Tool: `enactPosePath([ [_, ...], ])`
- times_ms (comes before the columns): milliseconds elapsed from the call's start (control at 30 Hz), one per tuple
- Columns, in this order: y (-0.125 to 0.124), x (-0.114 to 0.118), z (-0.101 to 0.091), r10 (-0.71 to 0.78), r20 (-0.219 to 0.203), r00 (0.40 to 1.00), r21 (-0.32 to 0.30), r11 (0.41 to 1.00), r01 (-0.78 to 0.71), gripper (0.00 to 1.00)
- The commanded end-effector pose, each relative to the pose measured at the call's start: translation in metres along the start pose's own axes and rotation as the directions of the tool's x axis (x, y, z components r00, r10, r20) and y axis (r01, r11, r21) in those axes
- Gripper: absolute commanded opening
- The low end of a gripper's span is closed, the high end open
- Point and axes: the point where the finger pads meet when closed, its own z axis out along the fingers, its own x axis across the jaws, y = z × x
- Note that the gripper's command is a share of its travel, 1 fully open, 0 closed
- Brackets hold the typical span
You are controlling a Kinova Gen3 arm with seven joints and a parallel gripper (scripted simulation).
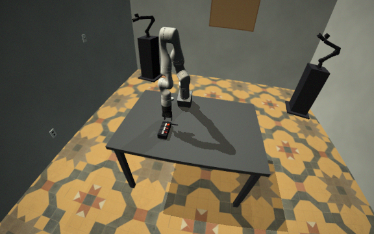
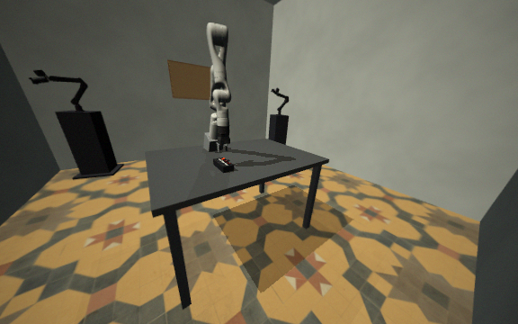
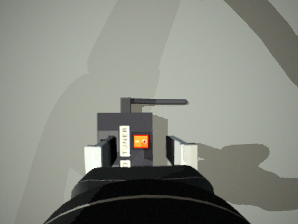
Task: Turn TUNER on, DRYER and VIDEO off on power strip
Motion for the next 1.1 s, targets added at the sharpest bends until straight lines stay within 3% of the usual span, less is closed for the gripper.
enactPosePath([
  [0,0.001,-0.005,-0.003,0.01,0.007,1.0,-0.005,1.0,-0.01,1.0],
  [1067,0.0,-0.005,-0.036,0.01,0.007,1.0,-0.005,1.0,-0.01,1.0],
])
